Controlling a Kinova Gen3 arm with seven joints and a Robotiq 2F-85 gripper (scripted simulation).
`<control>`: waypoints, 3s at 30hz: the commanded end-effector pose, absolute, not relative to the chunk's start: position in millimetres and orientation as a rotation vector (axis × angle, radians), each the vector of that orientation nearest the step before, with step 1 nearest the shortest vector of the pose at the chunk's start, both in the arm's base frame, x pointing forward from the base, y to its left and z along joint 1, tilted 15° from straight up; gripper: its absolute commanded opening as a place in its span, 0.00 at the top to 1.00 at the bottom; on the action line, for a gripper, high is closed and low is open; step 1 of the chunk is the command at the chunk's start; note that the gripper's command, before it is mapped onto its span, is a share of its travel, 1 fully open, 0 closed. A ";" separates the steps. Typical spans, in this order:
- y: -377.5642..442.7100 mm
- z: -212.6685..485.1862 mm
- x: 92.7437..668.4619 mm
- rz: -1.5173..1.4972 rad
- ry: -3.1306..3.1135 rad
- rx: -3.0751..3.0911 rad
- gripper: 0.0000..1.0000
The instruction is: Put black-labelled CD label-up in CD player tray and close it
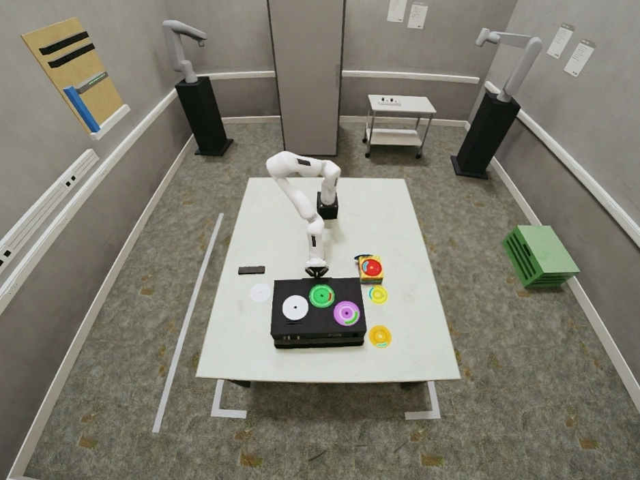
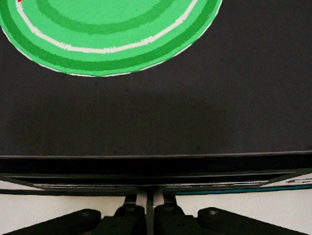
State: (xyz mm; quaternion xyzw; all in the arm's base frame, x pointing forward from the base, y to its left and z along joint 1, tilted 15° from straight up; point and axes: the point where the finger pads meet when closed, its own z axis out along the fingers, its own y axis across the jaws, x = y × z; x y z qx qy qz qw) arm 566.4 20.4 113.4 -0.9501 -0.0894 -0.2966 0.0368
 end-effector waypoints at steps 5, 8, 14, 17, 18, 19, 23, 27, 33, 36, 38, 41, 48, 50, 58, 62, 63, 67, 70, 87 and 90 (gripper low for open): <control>21.4 115.4 567.8 -0.917 -0.277 -2.914 0.90; 21.4 115.4 567.8 -0.917 -0.277 -2.914 0.90; 21.4 115.4 567.8 -0.917 -0.277 -2.914 0.90; 21.4 115.4 567.8 -0.917 -0.277 -2.914 0.90; 21.4 115.4 567.8 -0.917 -0.277 -2.914 0.90; 21.4 115.4 567.8 -0.917 -0.277 -2.914 0.90; 21.4 115.4 567.8 -0.917 -0.277 -2.914 0.90; 21.0 114.6 565.5 -0.916 -0.277 -2.914 0.90; 19.2 112.1 556.3 -0.916 -0.277 -2.914 0.90; 17.5 109.6 547.1 -0.916 -0.277 -2.914 0.90; 16.5 108.2 542.1 -0.916 -0.277 -2.914 0.90; 16.1 107.6 539.4 -0.917 -0.277 -2.914 0.90; 16.0 107.9 539.2 -0.917 -0.277 -2.914 0.90; 16.0 108.6 539.0 -0.917 -0.277 -2.914 0.90; 15.3 118.6 536.4 -0.916 -0.277 -2.914 0.90; 14.8 125.4 534.7 -0.917 -0.277 -2.914 0.90; 14.8 125.4 534.7 -0.917 -0.277 -2.914 0.90; 14.2 134.9 532.2 -0.917 -0.277 -2.914 0.90; 13.7 142.0 530.4 -0.917 -0.277 -2.914 0.90; 11.6 173.7 522.4 -0.917 -0.277 -2.914 0.90; 11.2 180.0 520.8 -0.917 -0.277 -2.914 0.90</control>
